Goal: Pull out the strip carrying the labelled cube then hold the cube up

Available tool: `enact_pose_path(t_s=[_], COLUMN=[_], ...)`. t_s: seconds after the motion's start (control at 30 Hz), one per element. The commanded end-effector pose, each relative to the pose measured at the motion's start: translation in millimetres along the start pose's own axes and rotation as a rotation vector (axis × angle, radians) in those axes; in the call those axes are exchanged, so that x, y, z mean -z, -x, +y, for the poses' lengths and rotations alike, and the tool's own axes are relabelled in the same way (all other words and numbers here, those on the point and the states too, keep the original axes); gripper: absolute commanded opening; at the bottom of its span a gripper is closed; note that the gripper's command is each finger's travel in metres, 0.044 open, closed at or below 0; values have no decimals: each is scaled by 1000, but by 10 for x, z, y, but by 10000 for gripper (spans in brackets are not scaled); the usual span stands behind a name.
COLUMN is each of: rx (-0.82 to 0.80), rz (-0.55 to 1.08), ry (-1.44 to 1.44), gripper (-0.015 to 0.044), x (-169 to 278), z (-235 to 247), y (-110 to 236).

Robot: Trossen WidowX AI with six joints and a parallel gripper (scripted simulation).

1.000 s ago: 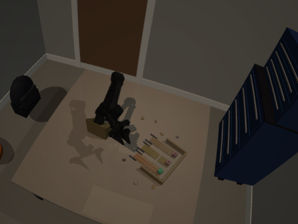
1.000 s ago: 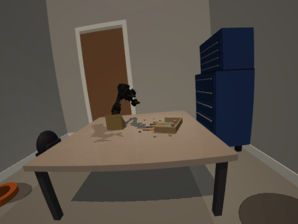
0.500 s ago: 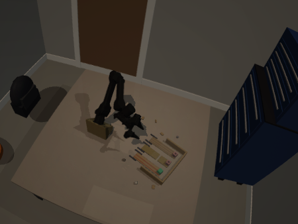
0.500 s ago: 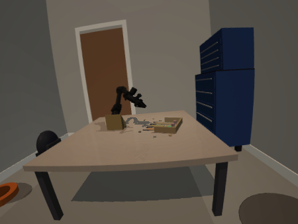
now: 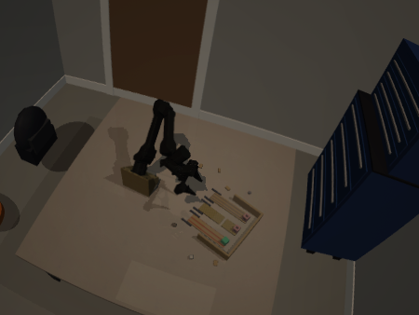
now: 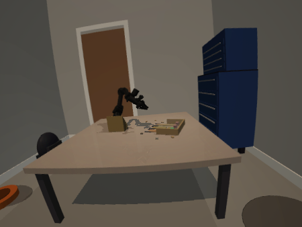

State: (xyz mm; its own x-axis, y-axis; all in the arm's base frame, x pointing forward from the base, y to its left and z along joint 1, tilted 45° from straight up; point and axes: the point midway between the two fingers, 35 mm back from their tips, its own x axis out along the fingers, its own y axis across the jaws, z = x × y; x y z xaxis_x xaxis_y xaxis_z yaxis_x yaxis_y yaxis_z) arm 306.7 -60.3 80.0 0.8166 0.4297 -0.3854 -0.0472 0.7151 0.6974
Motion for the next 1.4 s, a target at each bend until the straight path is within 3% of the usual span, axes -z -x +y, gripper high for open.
enact_pose_path(t_s=[0.0,0.13,0.3,0.63,1.07,1.37], rx=[-3,-3,9,30,116,123], rz=[2,2,67,424,915,940], ry=[-7,-7,-52,-183,-267,-268], gripper=[400,400,269,6,0,0], x=[6,6,-60,-128,224,268], z=[5,5,44,358,1081,1144], y=[0,0,-170,-878,-1504,-1565])
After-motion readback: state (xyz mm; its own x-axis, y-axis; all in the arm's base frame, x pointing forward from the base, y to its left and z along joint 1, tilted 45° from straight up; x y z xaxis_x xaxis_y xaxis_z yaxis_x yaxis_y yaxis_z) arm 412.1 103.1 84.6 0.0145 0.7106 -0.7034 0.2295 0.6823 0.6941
